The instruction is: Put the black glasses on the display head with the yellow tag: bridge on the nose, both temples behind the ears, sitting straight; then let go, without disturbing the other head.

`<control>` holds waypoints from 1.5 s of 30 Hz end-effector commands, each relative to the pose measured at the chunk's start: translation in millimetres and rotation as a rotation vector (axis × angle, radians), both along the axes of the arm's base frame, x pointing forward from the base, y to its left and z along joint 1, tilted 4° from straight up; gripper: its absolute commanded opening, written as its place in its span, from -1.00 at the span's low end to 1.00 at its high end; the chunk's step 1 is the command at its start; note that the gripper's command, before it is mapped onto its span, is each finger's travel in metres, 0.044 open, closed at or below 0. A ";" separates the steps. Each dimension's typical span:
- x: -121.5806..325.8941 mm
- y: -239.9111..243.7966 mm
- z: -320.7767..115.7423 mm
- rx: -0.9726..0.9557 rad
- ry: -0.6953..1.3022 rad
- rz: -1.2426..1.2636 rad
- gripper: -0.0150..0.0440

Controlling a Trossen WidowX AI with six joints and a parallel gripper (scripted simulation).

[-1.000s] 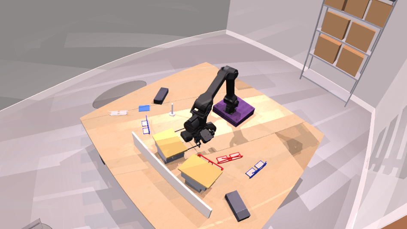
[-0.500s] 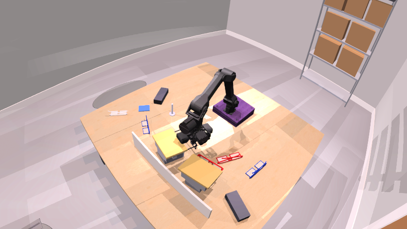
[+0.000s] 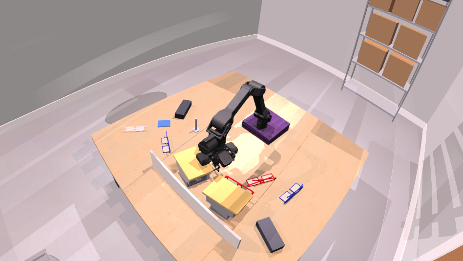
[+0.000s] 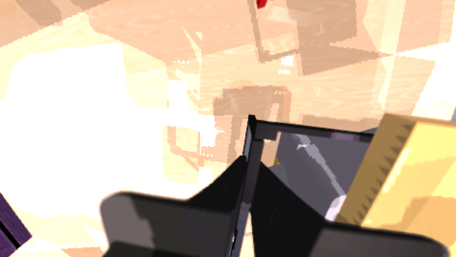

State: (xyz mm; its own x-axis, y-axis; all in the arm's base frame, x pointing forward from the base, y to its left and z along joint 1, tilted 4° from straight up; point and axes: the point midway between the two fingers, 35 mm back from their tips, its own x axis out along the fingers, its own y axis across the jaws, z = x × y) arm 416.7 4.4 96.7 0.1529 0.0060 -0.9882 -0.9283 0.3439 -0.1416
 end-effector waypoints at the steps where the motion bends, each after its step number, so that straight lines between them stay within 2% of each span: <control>1: 6.0 -1.9 1.3 0.002 -0.001 0.005 -0.49; 34: 10.2 -3.0 -5.2 0.002 -0.001 0.005 -0.49; 38: 9.7 -3.4 -3.8 0.000 0.000 0.000 -0.14; 45: 9.7 -3.4 -3.8 0.000 0.000 0.000 -0.13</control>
State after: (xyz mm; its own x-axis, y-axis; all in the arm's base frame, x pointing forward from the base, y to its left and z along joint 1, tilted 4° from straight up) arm 426.3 1.0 92.6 0.1524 0.0060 -0.9883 -0.9285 0.3434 -0.1411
